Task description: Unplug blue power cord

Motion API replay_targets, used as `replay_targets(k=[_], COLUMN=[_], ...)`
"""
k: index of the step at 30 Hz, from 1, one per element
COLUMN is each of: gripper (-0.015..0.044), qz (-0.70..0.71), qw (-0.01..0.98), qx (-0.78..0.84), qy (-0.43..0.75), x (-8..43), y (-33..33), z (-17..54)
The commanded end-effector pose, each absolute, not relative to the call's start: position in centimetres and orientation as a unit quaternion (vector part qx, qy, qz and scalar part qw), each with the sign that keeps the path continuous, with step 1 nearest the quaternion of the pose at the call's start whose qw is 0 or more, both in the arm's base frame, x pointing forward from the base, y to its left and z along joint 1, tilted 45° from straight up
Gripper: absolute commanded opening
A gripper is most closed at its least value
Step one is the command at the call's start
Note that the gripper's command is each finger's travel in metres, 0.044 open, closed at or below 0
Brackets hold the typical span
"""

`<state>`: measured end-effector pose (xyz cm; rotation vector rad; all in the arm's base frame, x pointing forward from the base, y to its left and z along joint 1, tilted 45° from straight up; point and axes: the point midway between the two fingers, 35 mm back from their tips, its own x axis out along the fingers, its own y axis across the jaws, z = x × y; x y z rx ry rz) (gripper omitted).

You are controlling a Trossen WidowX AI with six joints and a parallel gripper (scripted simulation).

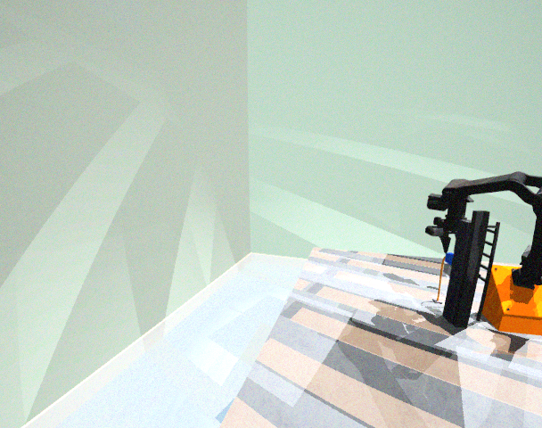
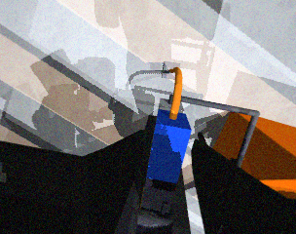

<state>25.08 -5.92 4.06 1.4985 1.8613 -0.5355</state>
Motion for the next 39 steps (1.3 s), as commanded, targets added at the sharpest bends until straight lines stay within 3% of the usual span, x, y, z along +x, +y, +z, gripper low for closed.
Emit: replay_targets(k=[1,12,16,24,39], gripper=[0.016,0.016,0.0055,0.0002,0.0], qz=[-0.206,-0.206,-0.206,-0.206,-0.206], qw=[0.336,0.336,0.339,0.339,0.339], qx=[0.577,0.577,0.575,0.575,0.576], qy=[0.715,0.715,0.715,0.715,0.715], x=[24.9,24.8,24.9,24.9,25.6], y=[-5.6,-4.9,-5.1,-5.1,-6.5], z=[4.0,3.3,3.4,3.4,2.2])
